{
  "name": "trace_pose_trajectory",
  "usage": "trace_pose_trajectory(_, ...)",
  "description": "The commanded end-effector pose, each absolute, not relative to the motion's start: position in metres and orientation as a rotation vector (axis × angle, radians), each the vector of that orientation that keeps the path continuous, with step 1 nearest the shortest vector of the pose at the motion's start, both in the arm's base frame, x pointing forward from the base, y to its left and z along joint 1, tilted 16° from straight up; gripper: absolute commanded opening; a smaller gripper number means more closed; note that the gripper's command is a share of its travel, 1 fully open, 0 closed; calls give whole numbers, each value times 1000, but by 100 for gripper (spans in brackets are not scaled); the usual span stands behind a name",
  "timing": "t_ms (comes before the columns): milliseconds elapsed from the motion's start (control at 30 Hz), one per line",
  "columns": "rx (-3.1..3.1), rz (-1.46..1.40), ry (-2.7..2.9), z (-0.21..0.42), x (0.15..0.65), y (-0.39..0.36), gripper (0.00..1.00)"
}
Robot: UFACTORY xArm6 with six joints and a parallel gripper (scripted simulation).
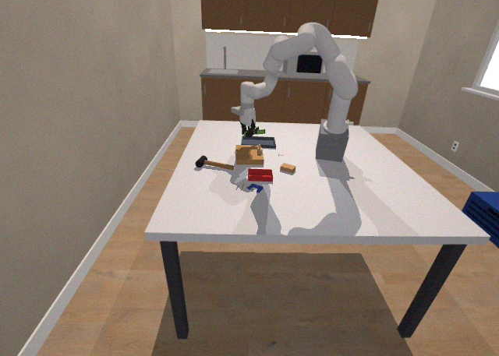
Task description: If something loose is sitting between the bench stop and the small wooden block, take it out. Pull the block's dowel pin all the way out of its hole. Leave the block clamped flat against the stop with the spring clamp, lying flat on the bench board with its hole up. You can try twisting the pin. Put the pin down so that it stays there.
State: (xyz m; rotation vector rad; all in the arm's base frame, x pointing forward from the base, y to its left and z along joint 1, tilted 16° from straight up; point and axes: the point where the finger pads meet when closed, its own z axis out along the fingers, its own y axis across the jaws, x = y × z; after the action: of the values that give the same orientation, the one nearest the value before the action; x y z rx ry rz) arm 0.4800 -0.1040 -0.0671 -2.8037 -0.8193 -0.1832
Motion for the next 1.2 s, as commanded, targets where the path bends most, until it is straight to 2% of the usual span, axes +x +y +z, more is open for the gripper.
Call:
trace_pose_trajectory(0,-2681,-260,-1206,-50,494,-54,0)
trace_pose_trajectory(233,-2508,-294,-1575,-37,498,-7,0)
trace_pose_trajectory(600,-2168,-368,-2067,-29,498,24,0)
trace_pose_trajectory(1167,-2148,-371,-2091,-29,498,27,0)
